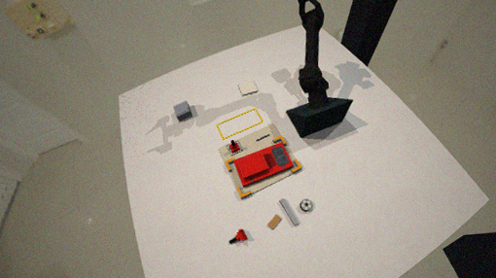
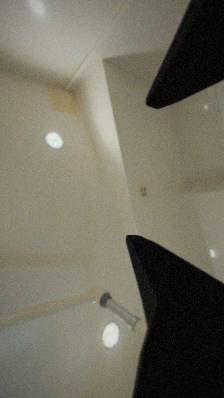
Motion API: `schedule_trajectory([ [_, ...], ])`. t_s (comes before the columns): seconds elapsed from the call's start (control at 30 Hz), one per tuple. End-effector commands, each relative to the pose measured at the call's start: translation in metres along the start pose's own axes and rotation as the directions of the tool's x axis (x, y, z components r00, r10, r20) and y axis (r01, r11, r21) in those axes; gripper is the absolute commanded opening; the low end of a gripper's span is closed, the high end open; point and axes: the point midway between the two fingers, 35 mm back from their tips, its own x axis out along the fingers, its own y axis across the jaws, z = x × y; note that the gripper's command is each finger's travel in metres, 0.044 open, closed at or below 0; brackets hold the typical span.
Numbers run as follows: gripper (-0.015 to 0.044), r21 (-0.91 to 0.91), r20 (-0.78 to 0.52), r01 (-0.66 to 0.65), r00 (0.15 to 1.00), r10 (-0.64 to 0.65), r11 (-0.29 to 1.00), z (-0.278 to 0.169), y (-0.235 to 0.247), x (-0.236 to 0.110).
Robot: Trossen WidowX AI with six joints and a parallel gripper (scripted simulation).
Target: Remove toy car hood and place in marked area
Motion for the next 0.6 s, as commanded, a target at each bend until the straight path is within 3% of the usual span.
schedule_trajectory([
  [0.0, 0.044, 0.107, -0.129, -0.022, 0.991, 0.036, 0.994, -0.05, 0.022, 0.011],
  [0.3, 0.044, 0.342, -0.462, -0.013, 0.868, 0.181, 0.94, -0.183, 0.098, 0.014],
  [0.57, 0.044, 0.471, -0.709, 0.095, 0.632, 0.313, 0.877, -0.29, 0.172, -0.02],
])
